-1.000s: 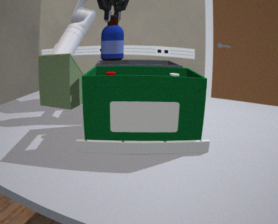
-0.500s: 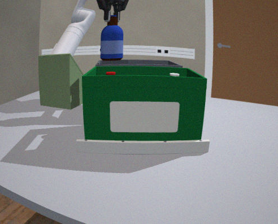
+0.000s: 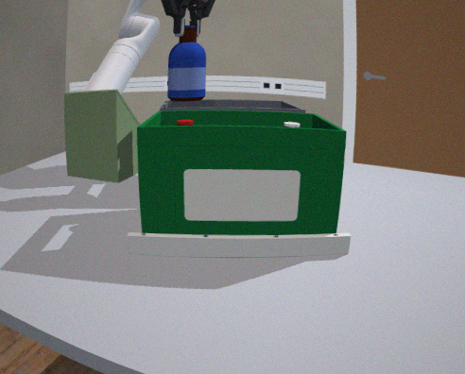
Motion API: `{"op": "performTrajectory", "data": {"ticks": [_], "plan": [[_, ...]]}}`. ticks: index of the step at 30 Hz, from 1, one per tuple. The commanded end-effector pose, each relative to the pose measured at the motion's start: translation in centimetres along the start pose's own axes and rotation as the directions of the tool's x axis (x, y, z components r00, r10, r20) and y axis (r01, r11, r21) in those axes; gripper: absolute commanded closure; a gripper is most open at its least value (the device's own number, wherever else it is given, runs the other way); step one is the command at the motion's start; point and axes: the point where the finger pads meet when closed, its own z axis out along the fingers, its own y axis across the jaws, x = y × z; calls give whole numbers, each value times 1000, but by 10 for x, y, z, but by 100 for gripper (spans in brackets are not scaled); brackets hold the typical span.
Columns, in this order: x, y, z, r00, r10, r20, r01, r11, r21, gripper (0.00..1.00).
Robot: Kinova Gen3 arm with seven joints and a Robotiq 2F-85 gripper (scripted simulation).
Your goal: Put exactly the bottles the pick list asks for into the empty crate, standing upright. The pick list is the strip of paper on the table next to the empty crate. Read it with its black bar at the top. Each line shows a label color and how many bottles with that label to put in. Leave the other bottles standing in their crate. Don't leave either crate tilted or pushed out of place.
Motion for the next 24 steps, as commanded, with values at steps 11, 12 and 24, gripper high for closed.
{"op": "performTrajectory", "data": {"ticks": [11,12,24], "plan": [[0,0,-1,1000,0,2,0,1000,1,90],[0,0,-1,1000,0,2,0,1000,1,90],[0,0,5,1000,0,2,0,1000,1,90]]}}
